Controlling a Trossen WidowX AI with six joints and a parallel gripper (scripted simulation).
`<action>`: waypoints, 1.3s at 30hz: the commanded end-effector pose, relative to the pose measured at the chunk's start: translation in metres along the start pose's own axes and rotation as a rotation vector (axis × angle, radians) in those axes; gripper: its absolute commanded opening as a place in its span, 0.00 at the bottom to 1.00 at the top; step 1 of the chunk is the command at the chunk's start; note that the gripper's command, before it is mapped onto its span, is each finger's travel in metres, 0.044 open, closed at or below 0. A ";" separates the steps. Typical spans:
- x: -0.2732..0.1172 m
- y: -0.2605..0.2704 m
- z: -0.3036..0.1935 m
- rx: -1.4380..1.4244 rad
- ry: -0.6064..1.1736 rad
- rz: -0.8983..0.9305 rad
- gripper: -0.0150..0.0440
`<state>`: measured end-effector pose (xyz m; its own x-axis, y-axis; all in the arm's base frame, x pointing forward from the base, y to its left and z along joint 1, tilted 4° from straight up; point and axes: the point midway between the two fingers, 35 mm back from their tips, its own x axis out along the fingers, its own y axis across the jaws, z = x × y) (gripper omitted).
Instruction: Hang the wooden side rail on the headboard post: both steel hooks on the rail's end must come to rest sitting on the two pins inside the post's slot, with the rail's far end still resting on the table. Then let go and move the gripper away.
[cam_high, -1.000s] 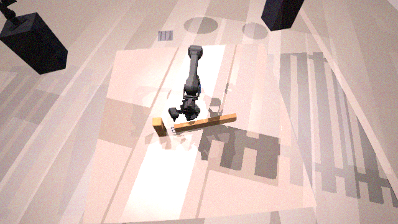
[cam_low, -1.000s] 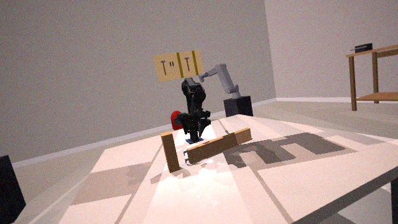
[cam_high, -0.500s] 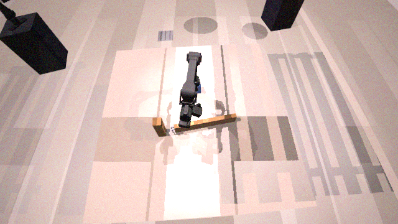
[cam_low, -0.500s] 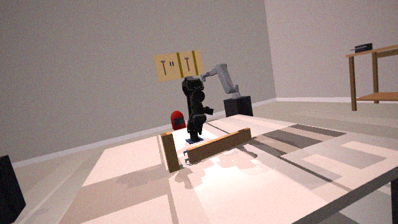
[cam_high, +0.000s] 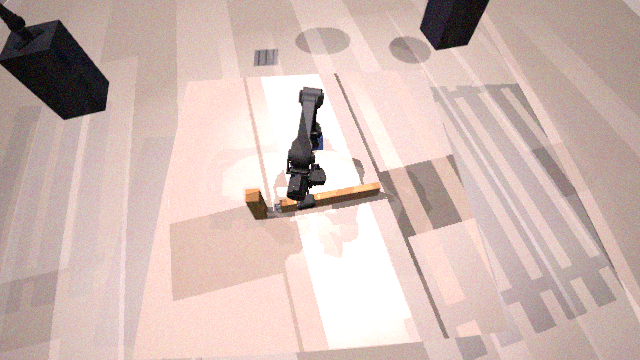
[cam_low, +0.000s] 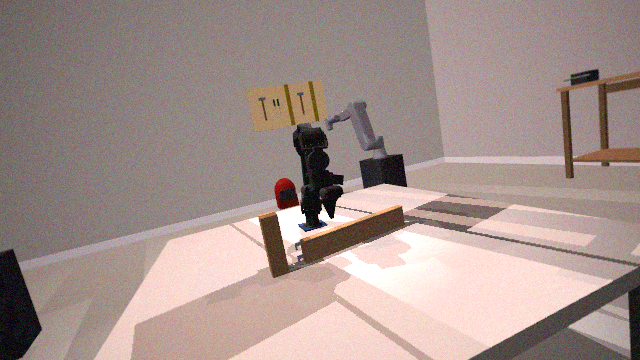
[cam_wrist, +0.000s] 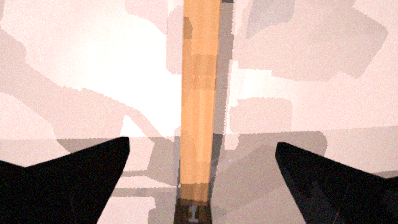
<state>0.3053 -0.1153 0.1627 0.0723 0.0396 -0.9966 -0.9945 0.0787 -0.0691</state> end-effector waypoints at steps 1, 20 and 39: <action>0.018 0.002 0.001 -0.005 -0.007 0.010 1.00; 0.050 0.001 0.001 -0.005 -0.007 0.010 1.00; 0.080 0.002 0.001 -0.005 -0.007 0.010 1.00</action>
<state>0.3099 -0.1116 0.0879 0.0650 0.0437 -0.9969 -0.9957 0.0688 -0.0619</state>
